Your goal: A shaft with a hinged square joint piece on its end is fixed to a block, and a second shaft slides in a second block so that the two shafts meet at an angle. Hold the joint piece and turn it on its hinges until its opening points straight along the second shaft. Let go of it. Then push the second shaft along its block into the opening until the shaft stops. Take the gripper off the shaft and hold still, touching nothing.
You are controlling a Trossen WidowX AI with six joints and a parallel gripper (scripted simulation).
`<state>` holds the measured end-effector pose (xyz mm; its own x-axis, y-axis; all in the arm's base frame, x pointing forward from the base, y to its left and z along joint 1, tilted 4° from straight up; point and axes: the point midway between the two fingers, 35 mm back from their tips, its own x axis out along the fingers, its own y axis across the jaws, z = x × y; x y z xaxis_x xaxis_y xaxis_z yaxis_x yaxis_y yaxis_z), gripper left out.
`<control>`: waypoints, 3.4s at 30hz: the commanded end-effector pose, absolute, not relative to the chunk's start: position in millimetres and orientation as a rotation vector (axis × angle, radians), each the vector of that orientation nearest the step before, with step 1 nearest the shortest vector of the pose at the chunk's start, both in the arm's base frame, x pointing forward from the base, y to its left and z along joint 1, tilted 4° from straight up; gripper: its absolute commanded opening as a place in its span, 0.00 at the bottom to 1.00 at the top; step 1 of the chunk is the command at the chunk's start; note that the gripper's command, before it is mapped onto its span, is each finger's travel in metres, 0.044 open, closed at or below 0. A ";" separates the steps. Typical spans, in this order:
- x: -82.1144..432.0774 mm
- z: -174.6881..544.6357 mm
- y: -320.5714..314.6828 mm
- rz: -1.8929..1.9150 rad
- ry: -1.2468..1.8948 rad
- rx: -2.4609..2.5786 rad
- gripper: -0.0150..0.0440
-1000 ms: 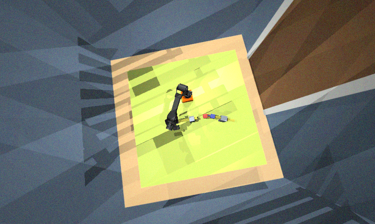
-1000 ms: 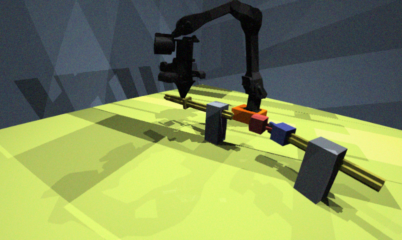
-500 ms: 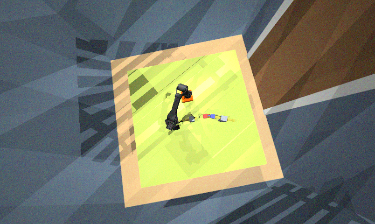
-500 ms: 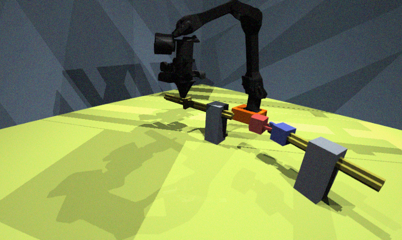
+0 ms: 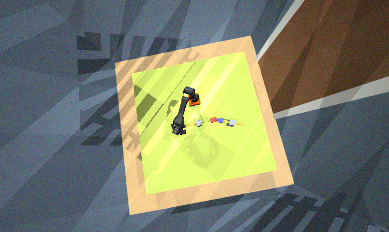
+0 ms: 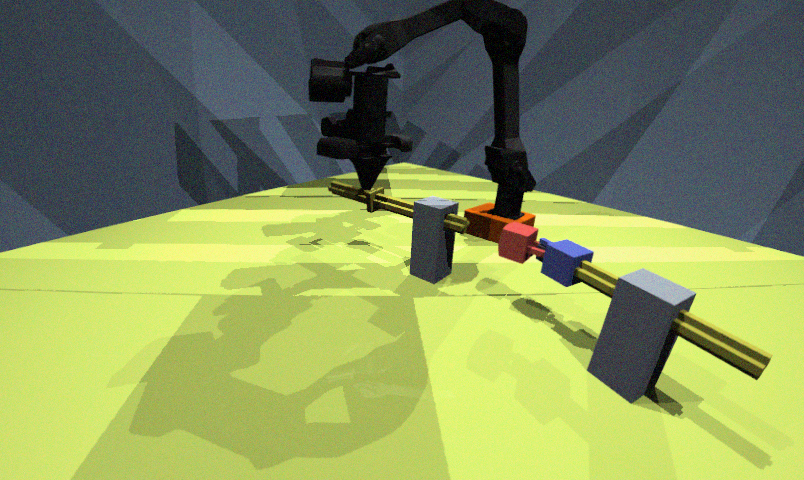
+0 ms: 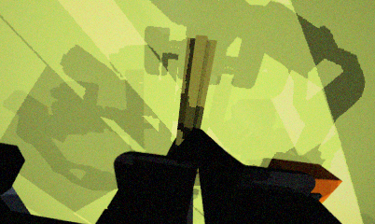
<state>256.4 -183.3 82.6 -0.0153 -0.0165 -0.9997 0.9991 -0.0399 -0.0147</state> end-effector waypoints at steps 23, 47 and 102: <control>256.4 79.1 -183.2 -1.256 1.187 1.220 0.25; 256.3 79.0 -183.2 -1.256 1.185 1.221 0.25; 262.0 163.0 -184.3 -0.732 1.467 0.701 1.00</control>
<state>261.0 -183.4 154.7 -0.0292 -0.0028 -0.9996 0.8392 0.5432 -0.0260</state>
